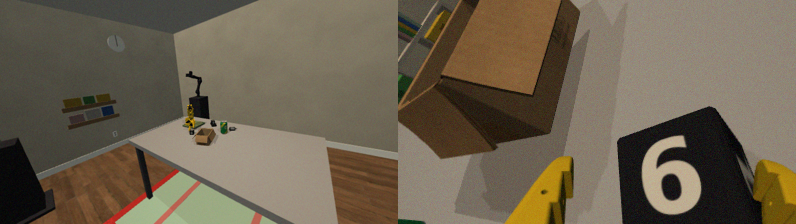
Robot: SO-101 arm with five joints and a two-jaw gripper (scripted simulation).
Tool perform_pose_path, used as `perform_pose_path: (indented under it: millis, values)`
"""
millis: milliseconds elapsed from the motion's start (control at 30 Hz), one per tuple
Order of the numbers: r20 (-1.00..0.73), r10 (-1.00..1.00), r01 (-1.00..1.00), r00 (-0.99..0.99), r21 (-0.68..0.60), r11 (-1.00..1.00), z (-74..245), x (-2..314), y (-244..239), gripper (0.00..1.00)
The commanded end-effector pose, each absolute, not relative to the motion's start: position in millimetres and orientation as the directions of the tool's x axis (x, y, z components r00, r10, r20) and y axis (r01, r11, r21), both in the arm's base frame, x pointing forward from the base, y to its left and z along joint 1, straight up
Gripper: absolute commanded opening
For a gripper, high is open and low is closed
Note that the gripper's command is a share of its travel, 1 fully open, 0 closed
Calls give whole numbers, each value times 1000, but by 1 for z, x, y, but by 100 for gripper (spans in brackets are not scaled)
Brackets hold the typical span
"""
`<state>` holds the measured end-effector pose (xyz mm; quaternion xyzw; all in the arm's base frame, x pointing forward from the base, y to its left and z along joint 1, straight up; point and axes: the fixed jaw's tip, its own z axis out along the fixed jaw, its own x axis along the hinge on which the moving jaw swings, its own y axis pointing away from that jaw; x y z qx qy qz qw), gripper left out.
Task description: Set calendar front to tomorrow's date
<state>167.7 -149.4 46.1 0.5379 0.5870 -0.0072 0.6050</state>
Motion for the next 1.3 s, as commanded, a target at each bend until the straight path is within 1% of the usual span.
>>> perform_pose_path:
  millis: [0,67,100,267,567,633,900,1133,1200,1233,1267]
  values:
    - [-643,613,494,459,758,426,81,171,-151,35]
    - [-643,613,494,459,758,426,81,171,-151,35]
    - [-610,604,436,513,791,429,93,172,-153,35]
    - [-583,565,350,584,809,472,120,177,-157,35]
    - [-730,488,488,479,683,543,113,185,-165,35]
    - [-730,488,488,479,683,543,113,185,-165,35]
    - [-862,391,611,323,505,609,106,192,-174,35]
    - [-916,331,655,225,394,645,101,195,-177,35]
    - [-916,331,655,225,394,645,101,195,-177,35]
    - [-934,307,670,182,346,656,100,196,-179,35]
    - [-940,299,674,167,330,661,99,197,-179,35]
